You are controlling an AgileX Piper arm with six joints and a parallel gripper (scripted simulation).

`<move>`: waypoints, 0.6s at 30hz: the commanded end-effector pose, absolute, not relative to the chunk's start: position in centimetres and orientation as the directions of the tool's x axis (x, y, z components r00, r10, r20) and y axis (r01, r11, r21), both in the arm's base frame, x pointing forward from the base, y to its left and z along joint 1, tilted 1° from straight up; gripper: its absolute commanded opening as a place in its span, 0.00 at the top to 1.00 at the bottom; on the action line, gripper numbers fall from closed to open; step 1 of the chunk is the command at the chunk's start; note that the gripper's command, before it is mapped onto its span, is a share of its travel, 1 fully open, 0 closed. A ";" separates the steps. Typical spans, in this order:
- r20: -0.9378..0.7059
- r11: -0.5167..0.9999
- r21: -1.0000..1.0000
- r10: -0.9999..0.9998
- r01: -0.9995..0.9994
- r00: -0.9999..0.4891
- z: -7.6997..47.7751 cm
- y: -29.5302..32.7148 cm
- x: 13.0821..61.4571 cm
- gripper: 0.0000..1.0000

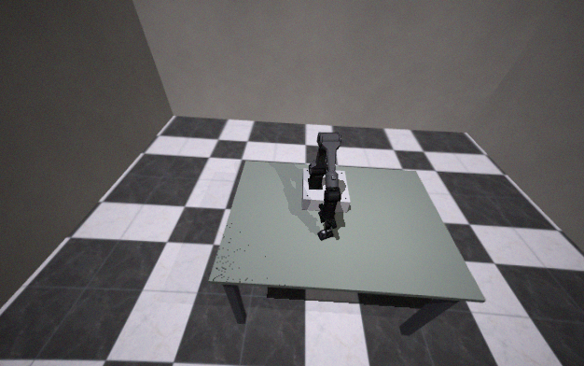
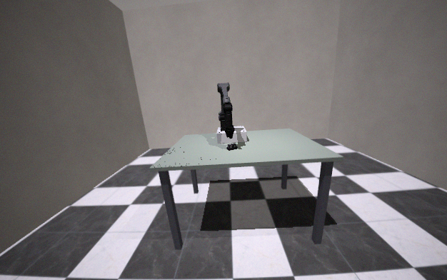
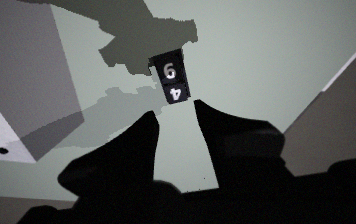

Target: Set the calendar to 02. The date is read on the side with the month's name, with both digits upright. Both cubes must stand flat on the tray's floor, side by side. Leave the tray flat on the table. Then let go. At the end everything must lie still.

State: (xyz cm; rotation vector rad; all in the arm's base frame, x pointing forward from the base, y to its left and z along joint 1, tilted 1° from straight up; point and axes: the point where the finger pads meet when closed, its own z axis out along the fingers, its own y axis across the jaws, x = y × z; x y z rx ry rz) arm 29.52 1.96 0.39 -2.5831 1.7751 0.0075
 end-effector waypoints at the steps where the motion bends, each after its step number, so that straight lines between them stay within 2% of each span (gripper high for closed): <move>1: -0.007 -0.360 -0.005 -0.933 -0.933 0.360 0.3 2.0 29.6 0.41; 18: -0.008 -0.359 -0.004 -0.933 -0.933 0.359 -2.0 2.0 29.6 0.41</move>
